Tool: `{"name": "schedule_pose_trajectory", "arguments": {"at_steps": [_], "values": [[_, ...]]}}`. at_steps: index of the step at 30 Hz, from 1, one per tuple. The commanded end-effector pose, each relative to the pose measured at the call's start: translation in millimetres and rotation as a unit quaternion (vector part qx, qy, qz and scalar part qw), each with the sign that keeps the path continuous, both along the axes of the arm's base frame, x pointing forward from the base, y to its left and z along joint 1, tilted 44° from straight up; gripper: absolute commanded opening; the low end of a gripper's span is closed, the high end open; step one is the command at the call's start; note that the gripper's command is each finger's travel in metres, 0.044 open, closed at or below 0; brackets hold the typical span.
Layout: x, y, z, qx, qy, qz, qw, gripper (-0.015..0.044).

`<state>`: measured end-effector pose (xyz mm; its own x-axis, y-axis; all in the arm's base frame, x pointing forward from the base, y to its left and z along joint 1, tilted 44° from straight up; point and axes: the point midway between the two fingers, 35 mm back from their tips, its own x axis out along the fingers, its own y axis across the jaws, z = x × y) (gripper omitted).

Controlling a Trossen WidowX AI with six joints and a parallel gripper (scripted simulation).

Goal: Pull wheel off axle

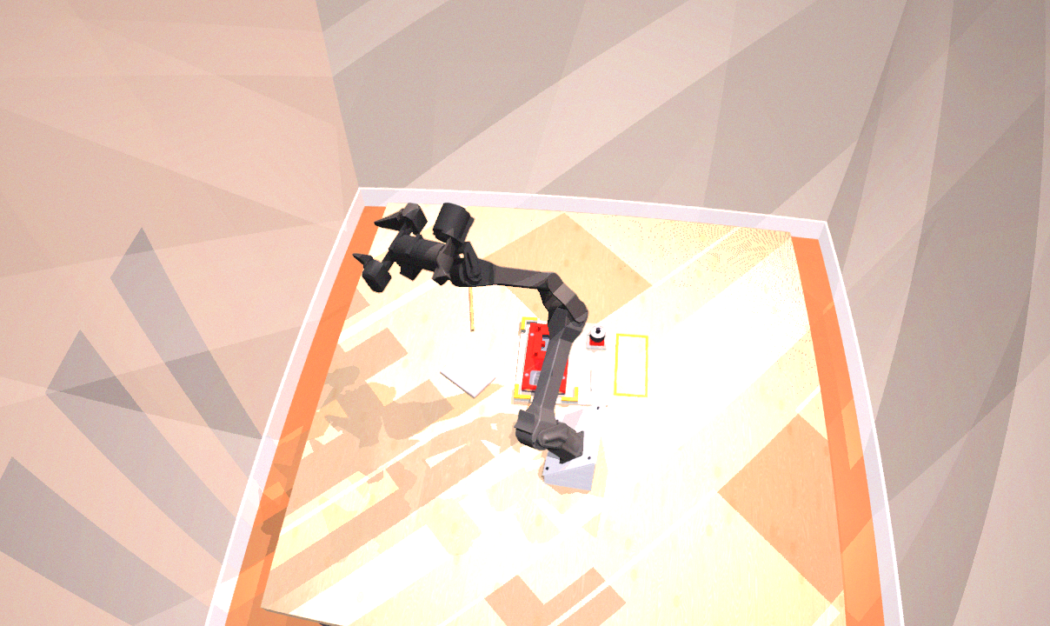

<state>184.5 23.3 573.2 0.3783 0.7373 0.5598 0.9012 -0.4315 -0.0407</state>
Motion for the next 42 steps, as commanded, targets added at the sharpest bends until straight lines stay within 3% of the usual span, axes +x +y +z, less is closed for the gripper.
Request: {"name": "schedule_pose_trajectory", "arguments": {"at_steps": [1,4,13,23,30,42], "values": [[-1,0,1,-0.001,-0.003,-0.002,1.0,0.0374],[-18,-1,9,-0.009,-0.041,-0.033,0.999,0.03],[-77,18,29,-0.063,-0.184,-0.142,0.97,0.03],[-122,70,30,-0.157,-0.324,-0.238,0.902,0.03],[-133,118,19,-0.232,-0.397,-0.281,0.842,0.03],[-109,194,-24,-0.371,-0.46,-0.307,0.746,0.03]]}}
